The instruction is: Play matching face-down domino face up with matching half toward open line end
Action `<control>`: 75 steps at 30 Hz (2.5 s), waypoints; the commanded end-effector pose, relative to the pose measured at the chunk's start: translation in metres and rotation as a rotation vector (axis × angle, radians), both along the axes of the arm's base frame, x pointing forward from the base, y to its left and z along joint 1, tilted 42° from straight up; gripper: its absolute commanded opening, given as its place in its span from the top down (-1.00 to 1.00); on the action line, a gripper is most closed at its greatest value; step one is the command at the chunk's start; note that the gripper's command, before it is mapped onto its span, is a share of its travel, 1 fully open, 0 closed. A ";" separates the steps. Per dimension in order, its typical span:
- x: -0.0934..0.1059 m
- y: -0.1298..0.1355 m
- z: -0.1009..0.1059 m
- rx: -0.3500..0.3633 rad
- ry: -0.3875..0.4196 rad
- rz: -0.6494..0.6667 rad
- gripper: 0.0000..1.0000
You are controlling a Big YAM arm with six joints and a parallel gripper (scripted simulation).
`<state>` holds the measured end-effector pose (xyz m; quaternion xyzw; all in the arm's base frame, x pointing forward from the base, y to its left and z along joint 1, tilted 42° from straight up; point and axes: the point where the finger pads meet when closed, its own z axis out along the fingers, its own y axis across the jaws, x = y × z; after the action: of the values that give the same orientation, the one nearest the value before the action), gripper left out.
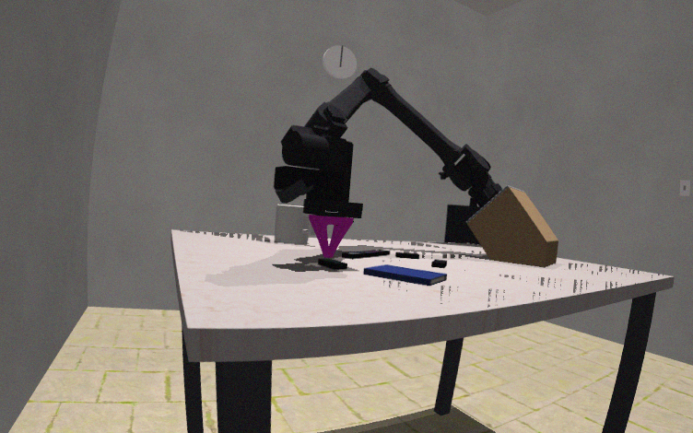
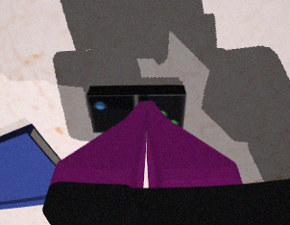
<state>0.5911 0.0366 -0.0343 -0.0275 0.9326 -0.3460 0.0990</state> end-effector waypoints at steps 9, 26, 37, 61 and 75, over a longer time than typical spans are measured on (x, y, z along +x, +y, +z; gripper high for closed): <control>0.001 0.009 0.014 0.015 -0.052 0.004 1.00; 0.000 0.013 0.013 0.014 -0.050 0.011 1.00; -0.002 0.014 0.010 0.011 -0.039 0.015 1.00; -0.003 0.020 0.010 0.011 -0.040 0.025 1.00; -0.003 0.023 0.009 0.010 -0.039 0.030 1.00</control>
<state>0.5845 0.0388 -0.0361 -0.0292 0.9326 -0.3458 0.0995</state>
